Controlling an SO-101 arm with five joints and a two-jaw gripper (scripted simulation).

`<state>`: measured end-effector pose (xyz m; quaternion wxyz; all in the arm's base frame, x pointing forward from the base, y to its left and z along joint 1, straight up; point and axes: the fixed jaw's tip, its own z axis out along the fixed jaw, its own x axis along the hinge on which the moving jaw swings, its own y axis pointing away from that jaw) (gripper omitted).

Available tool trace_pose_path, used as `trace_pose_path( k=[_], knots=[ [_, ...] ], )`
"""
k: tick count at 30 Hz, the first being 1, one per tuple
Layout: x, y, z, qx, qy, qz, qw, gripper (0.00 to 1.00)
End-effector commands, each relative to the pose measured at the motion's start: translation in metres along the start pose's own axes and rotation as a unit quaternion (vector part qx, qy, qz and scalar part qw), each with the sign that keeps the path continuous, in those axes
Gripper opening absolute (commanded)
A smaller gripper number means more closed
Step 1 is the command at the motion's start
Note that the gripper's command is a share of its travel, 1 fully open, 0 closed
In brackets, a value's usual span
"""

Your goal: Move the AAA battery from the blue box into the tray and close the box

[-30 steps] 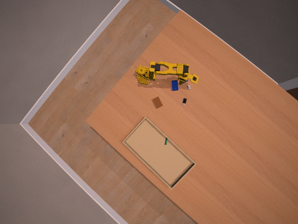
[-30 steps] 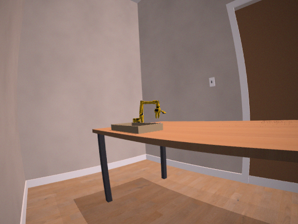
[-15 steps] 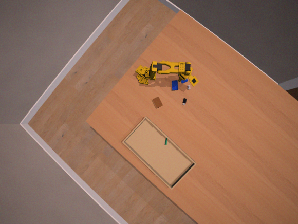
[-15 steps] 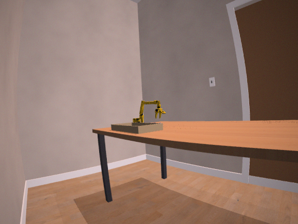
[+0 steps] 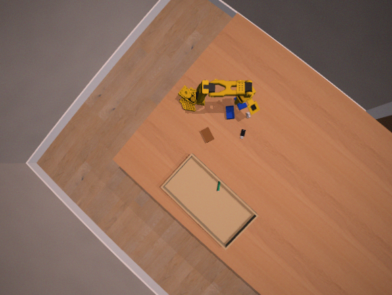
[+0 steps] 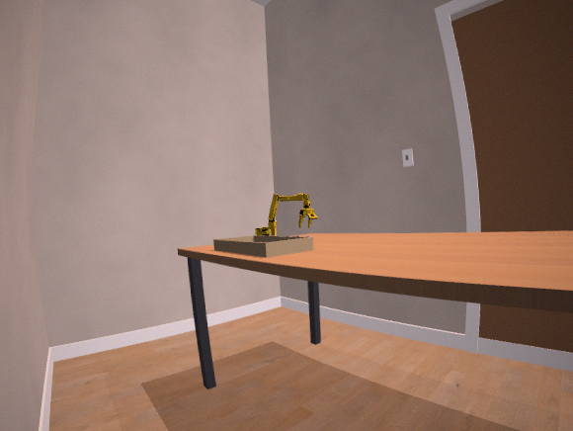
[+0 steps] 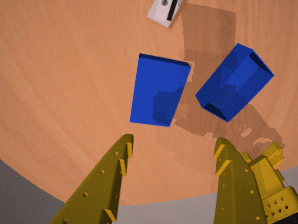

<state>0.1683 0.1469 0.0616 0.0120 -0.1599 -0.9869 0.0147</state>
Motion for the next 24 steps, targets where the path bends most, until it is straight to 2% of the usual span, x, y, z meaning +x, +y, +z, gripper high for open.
trace_pose_path(
  k=[1, 24],
  knots=[
    [-0.0004, 0.0065, -0.0080, -0.017, -0.009, 0.023, 1.000, 0.29],
    [-0.0001, 0.0090, -0.0076, -0.017, -0.009, 0.065, 0.998, 0.29]
  ],
)
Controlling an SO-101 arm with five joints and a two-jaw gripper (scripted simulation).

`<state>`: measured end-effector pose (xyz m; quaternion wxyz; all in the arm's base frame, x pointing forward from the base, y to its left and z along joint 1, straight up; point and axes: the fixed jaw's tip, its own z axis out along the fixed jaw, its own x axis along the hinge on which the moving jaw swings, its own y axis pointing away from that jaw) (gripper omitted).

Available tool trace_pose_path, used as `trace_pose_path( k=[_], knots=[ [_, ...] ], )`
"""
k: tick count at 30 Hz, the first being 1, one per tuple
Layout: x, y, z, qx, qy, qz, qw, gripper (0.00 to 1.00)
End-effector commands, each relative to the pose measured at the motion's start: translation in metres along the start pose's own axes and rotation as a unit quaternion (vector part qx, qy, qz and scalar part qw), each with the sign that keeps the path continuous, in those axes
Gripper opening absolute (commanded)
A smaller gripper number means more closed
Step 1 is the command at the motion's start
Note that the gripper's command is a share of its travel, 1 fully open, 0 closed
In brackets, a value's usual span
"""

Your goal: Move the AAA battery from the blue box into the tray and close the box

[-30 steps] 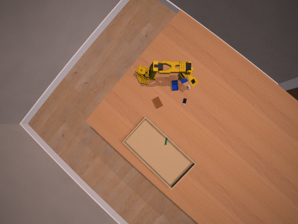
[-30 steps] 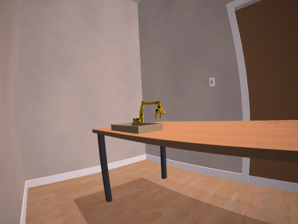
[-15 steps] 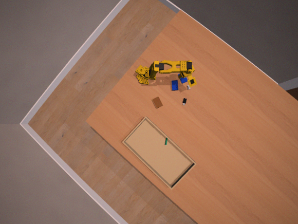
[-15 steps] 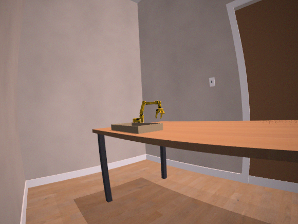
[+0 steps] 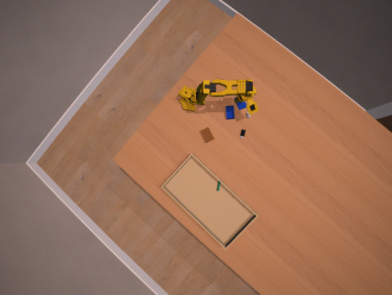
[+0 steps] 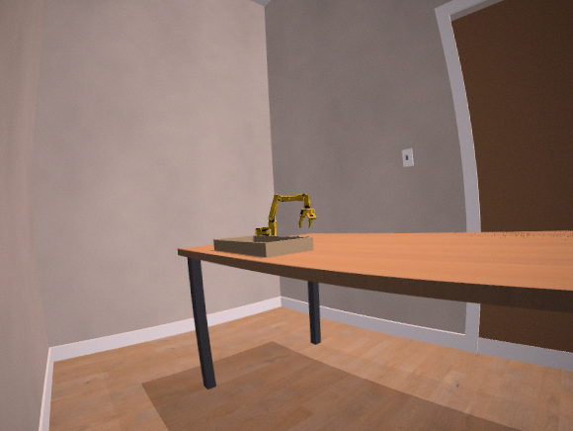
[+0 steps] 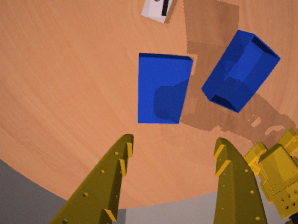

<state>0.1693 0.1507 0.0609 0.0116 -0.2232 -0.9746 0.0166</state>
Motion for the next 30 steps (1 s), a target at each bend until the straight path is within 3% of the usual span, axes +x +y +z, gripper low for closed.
trace_pose_path(
  k=[1, 30],
  knots=[
    [0.0004, 0.0051, -0.0082, -0.019, -0.008, 0.000, 1.000, 0.29],
    [0.0013, 0.0069, -0.0130, -0.024, -0.010, 0.000, 1.000, 0.29]
  ],
)
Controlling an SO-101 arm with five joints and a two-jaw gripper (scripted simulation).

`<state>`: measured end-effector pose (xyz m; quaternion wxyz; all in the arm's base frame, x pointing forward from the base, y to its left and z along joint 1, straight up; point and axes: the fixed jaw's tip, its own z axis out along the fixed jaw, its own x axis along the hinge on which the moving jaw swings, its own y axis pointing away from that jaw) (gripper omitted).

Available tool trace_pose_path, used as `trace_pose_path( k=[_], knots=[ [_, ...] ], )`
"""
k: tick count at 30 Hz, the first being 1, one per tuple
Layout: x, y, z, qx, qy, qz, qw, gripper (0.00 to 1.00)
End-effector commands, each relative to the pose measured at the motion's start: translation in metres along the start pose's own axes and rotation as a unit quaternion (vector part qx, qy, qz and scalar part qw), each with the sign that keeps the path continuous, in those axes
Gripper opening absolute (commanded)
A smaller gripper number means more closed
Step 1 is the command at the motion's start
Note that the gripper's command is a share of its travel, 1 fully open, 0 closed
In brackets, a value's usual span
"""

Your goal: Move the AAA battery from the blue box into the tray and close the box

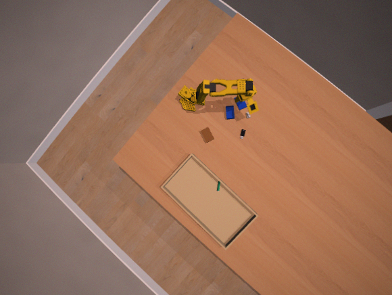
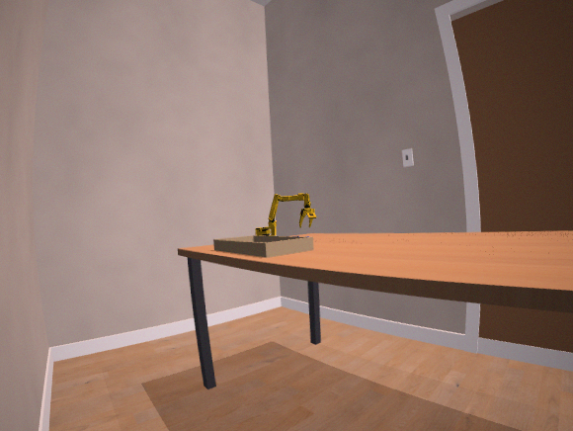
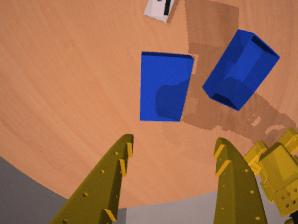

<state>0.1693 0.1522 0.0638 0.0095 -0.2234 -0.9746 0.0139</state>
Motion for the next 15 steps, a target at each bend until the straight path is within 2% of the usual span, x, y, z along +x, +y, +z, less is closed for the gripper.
trace_pose_path(
  k=[1, 15],
  knots=[
    [0.0007, 0.0058, -0.0103, -0.021, -0.009, 0.000, 1.000, 0.29],
    [0.0007, 0.0059, -0.0106, -0.022, -0.009, 0.000, 1.000, 0.29]
  ],
)
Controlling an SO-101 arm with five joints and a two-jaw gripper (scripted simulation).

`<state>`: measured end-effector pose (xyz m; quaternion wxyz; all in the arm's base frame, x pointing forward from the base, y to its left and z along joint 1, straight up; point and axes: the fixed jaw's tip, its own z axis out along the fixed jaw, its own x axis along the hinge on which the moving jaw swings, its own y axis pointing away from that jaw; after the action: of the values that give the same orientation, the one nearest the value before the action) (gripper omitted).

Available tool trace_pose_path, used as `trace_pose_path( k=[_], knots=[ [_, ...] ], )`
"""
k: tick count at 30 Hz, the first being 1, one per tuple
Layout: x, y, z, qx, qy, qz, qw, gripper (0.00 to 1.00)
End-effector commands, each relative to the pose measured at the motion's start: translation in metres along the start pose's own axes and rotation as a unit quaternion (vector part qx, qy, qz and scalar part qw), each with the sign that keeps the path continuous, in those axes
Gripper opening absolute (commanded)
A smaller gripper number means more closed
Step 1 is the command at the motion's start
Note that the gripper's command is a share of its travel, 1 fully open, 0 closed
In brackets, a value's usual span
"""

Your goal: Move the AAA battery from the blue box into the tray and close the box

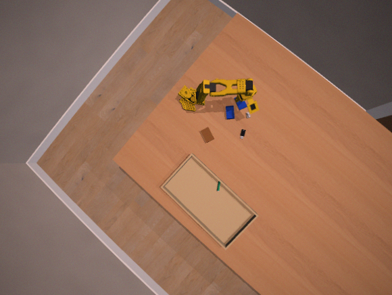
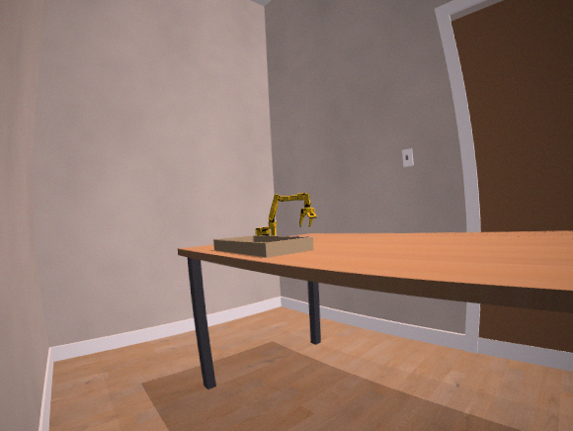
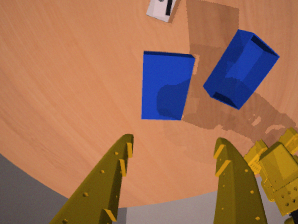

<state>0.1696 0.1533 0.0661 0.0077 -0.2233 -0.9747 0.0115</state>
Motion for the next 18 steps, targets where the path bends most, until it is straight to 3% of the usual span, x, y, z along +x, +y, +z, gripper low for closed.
trace_pose_path(
  k=[1, 18],
  knots=[
    [0.0005, 0.0049, -0.0083, -0.019, -0.008, 0.000, 1.000, 0.29],
    [0.0001, 0.0058, -0.0038, -0.018, -0.007, 0.000, 1.000, 0.29]
  ],
)
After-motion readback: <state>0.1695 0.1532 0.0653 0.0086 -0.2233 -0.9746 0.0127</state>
